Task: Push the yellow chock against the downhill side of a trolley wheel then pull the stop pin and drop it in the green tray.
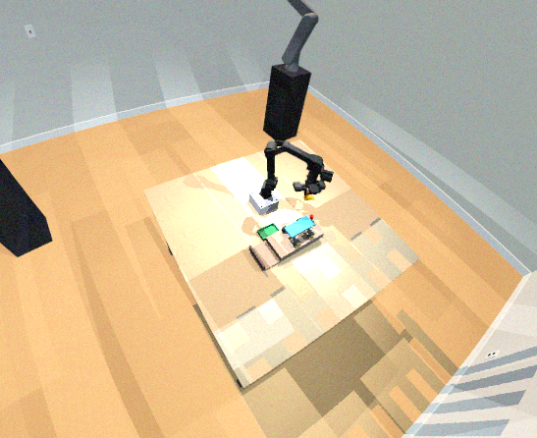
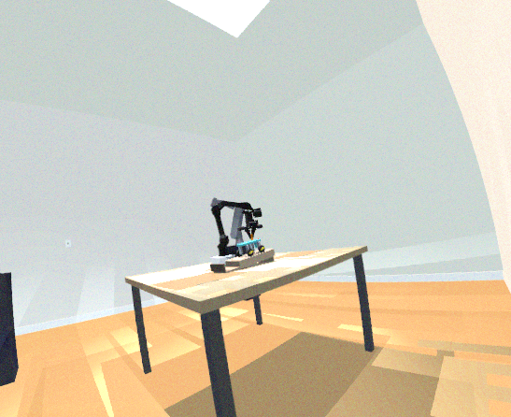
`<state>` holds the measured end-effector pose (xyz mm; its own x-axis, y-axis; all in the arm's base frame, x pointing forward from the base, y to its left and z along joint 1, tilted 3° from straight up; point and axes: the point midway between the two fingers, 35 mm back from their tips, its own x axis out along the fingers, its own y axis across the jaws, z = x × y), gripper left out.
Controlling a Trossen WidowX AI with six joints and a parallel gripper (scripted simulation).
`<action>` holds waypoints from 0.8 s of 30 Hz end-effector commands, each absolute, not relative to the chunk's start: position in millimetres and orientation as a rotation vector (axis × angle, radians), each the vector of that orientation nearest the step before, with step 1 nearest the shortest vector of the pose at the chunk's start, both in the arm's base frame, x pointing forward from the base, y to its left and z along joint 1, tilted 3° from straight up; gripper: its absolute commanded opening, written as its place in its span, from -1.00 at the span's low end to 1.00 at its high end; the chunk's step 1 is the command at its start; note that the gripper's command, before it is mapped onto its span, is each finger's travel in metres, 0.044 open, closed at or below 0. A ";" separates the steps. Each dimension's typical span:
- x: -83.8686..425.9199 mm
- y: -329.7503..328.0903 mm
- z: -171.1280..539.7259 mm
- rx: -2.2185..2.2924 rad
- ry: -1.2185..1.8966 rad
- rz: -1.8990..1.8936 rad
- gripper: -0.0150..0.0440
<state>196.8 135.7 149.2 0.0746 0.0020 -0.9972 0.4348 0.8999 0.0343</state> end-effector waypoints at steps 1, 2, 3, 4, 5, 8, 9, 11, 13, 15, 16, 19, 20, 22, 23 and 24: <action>196.3 135.7 149.0 0.254 1.487 -0.236 -0.49; 196.3 135.8 149.0 0.227 1.490 -0.211 -0.49; 196.3 135.8 149.0 0.200 1.493 -0.186 -0.49; 196.3 135.8 149.0 0.173 1.495 -0.161 -0.49; 196.3 135.8 149.0 0.146 1.497 -0.136 -0.49; 196.3 135.8 149.0 0.084 1.500 -0.078 -0.49; 196.3 135.8 149.0 0.079 1.500 -0.074 -0.49; 196.3 135.8 149.0 0.079 1.500 -0.074 -0.49; 196.3 135.8 149.0 0.079 1.500 -0.074 -0.49; 196.5 135.1 149.0 0.079 1.500 -0.074 -0.49; 196.8 133.0 148.9 0.079 1.500 -0.074 -0.49; 198.6 123.2 148.5 0.078 1.500 -0.075 -0.49; 199.3 119.0 148.3 0.078 1.500 -0.076 -0.49; 200.8 112.0 147.9 0.077 1.499 -0.076 -0.49; 201.6 108.6 147.7 0.077 1.499 -0.076 -0.49; 202.3 105.2 147.5 0.077 1.499 -0.077 -0.49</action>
